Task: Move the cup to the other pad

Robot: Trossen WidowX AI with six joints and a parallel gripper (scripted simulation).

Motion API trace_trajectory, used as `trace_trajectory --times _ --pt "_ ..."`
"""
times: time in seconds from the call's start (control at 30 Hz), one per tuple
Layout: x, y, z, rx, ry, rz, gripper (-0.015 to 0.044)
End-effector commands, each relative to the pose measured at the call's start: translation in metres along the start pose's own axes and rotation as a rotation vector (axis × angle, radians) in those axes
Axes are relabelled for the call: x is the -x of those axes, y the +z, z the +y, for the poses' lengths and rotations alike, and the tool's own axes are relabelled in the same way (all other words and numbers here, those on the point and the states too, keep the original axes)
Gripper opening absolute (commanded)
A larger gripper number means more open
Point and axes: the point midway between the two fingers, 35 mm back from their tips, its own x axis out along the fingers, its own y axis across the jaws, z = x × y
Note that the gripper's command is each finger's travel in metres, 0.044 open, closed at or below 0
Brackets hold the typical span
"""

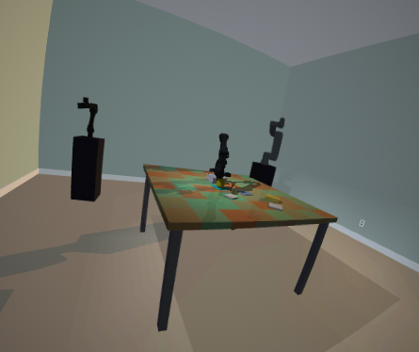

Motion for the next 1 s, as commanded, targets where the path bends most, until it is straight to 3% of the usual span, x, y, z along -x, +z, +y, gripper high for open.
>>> trace_trajectory --times 0.0,0.17,0.97 --pt "0.0 0.0 0.0 0.0 0.001 -0.001 0.0026" --pt "0.0 0.0 0.0 0.0 0.001 -0.001 0.0147" --pt "0.026 0.001 0.0 0.002 0.001 0.003 0.0147"
